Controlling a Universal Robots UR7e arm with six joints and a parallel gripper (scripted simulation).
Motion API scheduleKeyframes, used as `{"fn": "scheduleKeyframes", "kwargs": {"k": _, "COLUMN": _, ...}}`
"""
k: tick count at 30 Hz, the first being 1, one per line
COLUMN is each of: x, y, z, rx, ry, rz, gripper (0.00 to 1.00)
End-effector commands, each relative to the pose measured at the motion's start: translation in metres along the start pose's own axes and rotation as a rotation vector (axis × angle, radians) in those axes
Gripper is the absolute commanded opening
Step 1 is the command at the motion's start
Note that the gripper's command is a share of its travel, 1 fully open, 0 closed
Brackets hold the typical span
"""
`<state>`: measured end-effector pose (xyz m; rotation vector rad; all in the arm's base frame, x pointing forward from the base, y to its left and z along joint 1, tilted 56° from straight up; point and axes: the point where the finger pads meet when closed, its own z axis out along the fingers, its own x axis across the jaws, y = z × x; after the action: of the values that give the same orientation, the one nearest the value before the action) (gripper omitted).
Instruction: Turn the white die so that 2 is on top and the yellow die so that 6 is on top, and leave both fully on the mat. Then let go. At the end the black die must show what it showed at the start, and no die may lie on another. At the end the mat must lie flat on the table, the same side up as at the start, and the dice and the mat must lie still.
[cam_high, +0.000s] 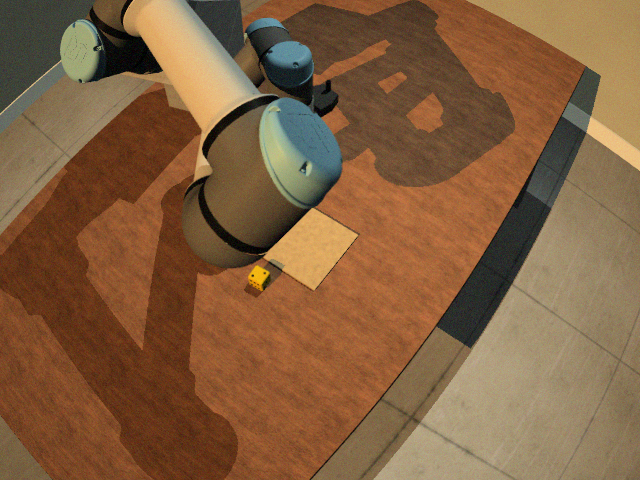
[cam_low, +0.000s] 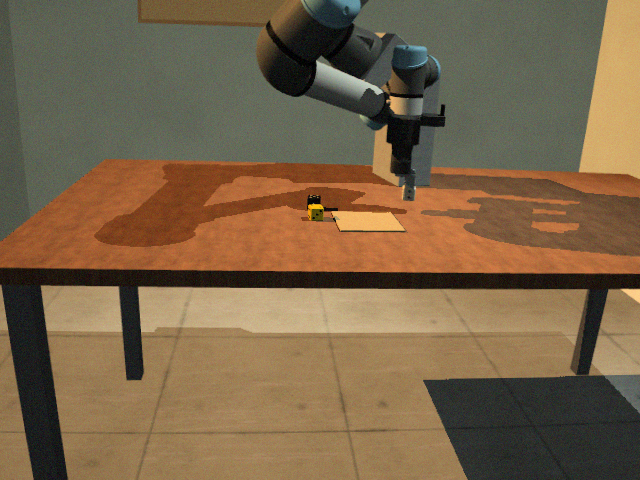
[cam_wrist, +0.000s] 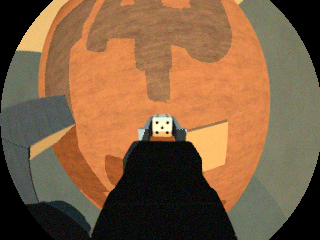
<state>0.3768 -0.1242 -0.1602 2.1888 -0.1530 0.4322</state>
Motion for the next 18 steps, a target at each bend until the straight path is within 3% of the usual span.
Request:
{"fn": "scheduleKeyframes", "kwargs": {"k": 1, "x": 0.0, "y": 0.0, "z": -0.027, "rx": 0.0, "ry": 0.002, "rz": 0.0, "gripper": 0.57}}
{"fn": "scheduleKeyframes", "kwargs": {"k": 6, "x": 0.0, "y": 0.0, "z": -0.051, "rx": 0.0, "ry": 0.002, "rz": 0.0, "gripper": 0.57}}
{"fn": "scheduleKeyframes", "kwargs": {"k": 18, "x": 0.0, "y": 0.0, "z": -0.069, "rx": 0.0, "ry": 0.002, "rz": 0.0, "gripper": 0.57}}
